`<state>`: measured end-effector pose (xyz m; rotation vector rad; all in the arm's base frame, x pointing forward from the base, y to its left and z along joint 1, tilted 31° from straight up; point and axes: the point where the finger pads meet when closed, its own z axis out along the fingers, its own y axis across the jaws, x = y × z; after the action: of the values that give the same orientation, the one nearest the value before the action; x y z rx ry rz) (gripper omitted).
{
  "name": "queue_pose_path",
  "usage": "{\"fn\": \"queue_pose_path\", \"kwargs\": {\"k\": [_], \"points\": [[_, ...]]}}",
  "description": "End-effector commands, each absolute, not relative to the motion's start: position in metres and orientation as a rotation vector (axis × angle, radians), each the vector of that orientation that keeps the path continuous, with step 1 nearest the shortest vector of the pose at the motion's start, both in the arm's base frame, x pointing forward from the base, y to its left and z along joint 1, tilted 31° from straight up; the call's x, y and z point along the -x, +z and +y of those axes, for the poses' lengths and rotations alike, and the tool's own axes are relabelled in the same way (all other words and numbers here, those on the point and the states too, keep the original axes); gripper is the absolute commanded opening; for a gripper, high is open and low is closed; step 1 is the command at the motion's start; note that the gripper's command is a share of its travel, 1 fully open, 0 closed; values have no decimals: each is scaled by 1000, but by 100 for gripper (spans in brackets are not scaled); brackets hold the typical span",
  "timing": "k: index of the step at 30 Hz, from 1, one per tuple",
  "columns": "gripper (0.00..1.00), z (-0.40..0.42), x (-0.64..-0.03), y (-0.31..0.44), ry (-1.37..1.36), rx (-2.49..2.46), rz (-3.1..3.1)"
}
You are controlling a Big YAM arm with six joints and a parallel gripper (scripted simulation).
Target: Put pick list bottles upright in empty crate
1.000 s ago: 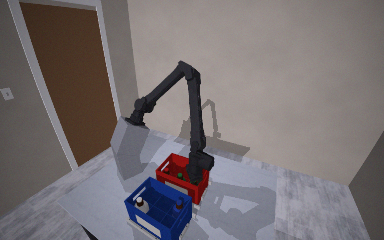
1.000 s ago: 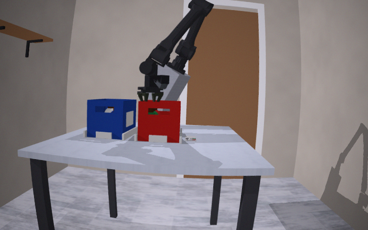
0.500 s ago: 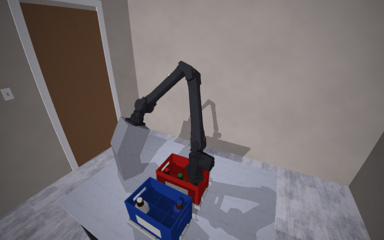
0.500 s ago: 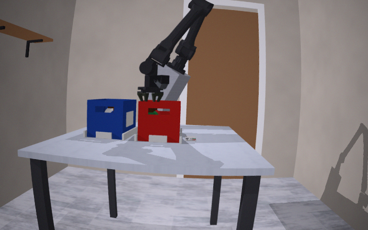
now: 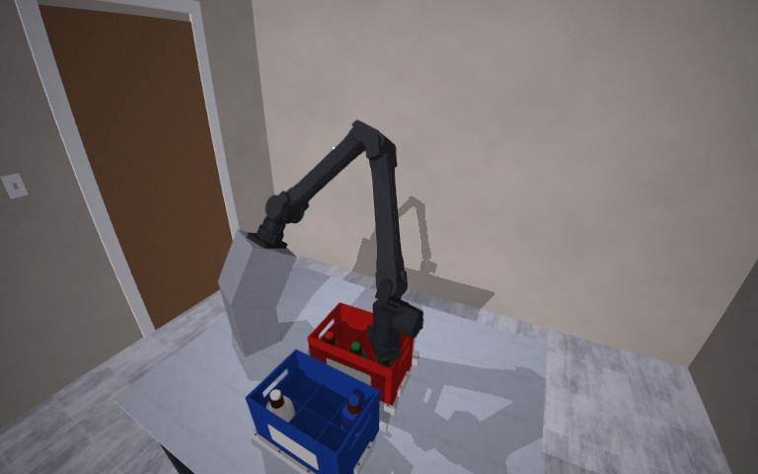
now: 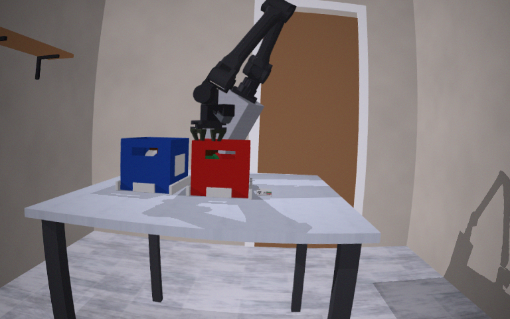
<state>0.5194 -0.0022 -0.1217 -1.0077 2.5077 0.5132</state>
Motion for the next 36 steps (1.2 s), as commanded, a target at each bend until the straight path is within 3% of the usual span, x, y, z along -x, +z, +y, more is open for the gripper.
{"fn": "queue_pose_path", "kwargs": {"k": [1, 36], "points": [[61, -23, -515, -136, 497, 974, 2528], [61, -25, -509, -135, 513, 972, 2542]]}}
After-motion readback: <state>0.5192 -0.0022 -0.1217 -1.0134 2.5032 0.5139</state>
